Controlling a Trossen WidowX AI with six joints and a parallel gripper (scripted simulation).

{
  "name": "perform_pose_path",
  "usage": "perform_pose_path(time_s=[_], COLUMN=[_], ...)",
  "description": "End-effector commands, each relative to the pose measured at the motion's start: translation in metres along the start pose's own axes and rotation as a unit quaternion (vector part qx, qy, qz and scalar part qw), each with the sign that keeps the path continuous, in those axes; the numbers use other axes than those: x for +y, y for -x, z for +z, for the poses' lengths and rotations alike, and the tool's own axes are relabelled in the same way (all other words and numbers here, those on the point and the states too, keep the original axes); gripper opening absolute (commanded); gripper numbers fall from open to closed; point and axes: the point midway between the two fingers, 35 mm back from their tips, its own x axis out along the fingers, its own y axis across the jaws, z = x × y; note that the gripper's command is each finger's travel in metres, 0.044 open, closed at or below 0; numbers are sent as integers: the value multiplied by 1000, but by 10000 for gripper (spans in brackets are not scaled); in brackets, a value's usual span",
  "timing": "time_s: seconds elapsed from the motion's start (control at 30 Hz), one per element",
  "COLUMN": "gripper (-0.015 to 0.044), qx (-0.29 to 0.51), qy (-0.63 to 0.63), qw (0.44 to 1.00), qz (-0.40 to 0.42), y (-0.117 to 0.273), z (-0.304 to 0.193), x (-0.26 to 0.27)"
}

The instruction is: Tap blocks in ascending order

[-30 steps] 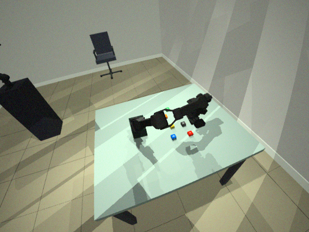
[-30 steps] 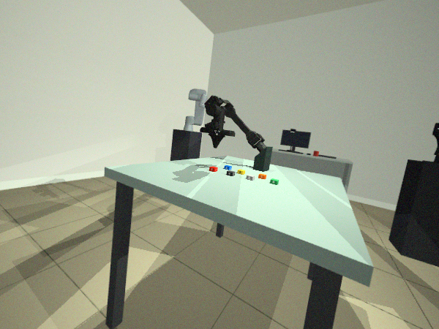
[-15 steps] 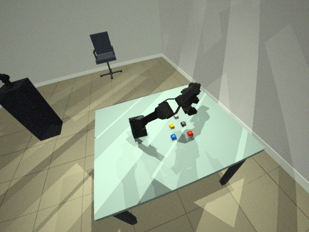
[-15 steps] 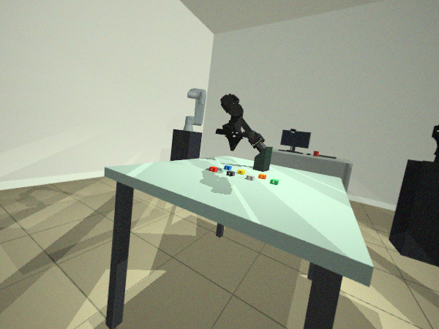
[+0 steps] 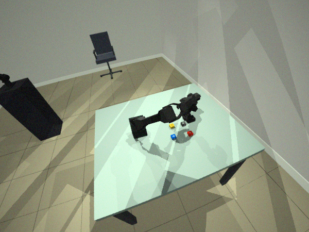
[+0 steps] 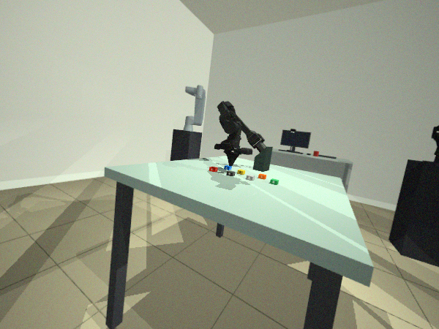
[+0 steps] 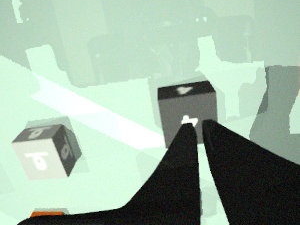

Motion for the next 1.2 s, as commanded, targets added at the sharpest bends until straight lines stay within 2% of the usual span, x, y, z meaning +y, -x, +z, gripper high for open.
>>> perform_pose_path(time_s=[0.0,0.73,0.87,1.03,1.17], gripper=[20,20,20,20,20], qx=[4,4,3,3,1], qy=[4,4,3,3,3], qw=[1000,1000,1000,1000,1000], qz=[-2,-3,-2,-2,1], y=[-10,-33,-5,0,55], z=[-2,-3,-2,-2,0], x=[0,-1,0,0,1])
